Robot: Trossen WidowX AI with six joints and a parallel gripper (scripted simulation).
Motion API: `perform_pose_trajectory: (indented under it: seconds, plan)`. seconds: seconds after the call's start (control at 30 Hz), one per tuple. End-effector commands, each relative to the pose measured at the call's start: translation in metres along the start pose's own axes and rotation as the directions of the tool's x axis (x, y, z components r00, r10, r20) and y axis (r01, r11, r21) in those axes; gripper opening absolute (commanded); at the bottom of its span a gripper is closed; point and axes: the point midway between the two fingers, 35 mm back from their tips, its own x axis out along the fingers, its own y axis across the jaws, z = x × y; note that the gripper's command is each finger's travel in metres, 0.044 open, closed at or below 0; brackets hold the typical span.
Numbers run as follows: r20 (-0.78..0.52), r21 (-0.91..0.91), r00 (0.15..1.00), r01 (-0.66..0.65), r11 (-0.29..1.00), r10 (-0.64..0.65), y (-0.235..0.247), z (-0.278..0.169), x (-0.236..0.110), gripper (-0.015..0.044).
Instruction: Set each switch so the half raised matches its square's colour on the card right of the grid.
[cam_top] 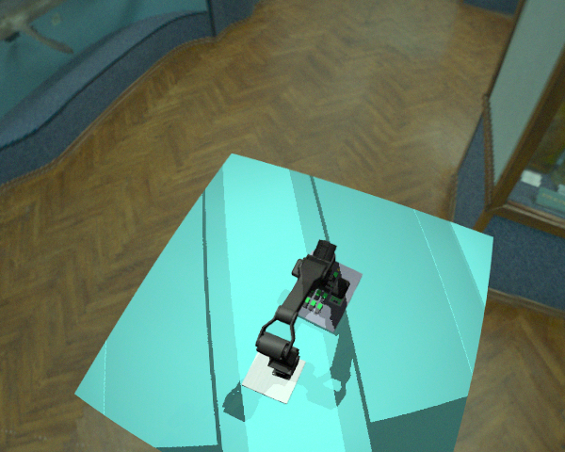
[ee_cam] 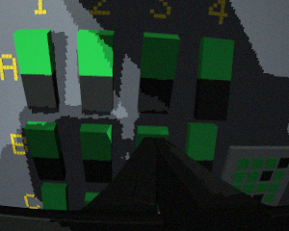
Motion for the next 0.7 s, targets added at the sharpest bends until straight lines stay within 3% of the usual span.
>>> perform_pose_trajectory:
  seconds: [0.0,0.67]
  plan:
    - [-0.004,0.001,1.0,0.0,1.0,0.0,0.0,-0.0013,0.0016,0.0]
    - [-0.004,0.001,1.0,0.0,1.0,0.0,0.0,-0.0012,0.0042,0.0]
